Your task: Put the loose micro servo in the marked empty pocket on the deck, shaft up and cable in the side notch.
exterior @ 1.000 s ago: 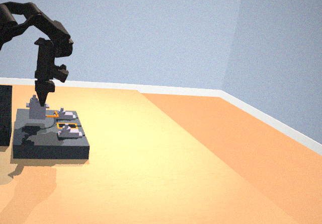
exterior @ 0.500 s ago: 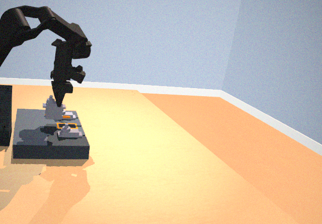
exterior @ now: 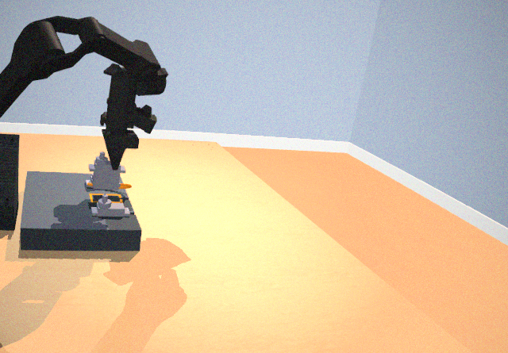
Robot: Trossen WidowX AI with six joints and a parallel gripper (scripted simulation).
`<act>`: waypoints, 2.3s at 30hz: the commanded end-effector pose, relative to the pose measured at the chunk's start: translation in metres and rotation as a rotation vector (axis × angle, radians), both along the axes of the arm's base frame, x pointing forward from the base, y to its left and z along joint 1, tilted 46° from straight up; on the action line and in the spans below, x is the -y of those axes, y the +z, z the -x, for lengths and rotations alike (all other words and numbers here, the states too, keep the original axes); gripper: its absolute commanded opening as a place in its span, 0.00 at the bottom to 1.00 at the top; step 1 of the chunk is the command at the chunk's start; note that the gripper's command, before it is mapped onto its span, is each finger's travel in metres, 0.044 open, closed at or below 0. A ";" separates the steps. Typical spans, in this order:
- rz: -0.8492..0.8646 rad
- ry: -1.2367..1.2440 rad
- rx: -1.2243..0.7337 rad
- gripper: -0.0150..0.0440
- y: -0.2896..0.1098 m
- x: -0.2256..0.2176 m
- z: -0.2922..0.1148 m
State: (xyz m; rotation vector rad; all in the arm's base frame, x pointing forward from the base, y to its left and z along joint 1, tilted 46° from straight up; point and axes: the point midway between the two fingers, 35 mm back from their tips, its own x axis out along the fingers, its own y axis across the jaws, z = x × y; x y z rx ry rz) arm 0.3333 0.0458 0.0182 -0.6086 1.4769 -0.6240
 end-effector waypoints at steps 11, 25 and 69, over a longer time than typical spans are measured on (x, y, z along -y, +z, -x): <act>0.003 0.008 -0.002 0.25 -0.011 0.011 -0.003; 0.003 0.008 -0.002 0.25 -0.014 0.014 -0.003; 0.005 0.008 -0.001 0.25 -0.044 0.044 -0.004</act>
